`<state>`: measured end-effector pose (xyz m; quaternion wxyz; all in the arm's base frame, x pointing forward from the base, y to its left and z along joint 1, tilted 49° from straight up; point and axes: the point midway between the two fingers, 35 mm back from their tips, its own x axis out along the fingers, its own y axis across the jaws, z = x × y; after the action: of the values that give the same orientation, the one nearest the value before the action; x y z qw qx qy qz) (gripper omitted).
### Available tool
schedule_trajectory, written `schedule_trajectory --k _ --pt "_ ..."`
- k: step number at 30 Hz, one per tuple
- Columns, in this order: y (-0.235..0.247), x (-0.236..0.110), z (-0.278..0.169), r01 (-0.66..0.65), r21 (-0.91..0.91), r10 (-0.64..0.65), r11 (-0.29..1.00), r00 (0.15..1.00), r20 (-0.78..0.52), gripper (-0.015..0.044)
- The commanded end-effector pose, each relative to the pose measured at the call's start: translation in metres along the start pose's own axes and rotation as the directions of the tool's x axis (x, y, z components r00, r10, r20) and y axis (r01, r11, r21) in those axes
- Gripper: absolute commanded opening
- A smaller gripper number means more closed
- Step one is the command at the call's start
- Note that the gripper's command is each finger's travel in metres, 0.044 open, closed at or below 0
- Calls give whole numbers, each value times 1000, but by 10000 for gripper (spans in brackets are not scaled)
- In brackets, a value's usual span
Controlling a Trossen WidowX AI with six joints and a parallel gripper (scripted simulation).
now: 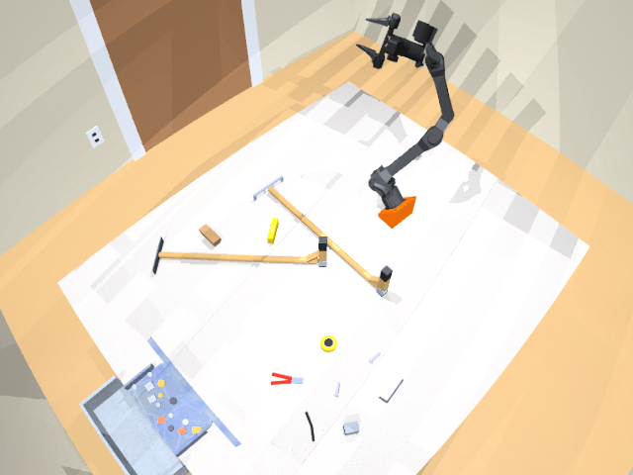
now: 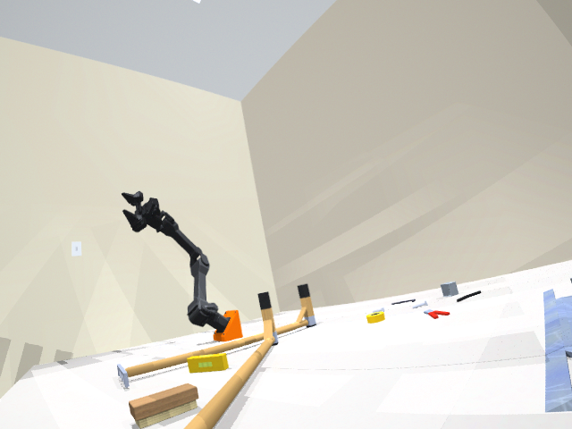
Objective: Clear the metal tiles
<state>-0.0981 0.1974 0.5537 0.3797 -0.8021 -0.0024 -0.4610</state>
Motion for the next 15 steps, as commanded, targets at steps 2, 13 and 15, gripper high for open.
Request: schedule_trajectory --k 2,13,15 --pt "-7 0 -25 38 -17 -39 999 999 -33 440" --pt "-14 -2 -76 101 -35 -104 994 989 -106 440" --pt "-15 -2 -86 110 -37 -113 993 986 -120 440"
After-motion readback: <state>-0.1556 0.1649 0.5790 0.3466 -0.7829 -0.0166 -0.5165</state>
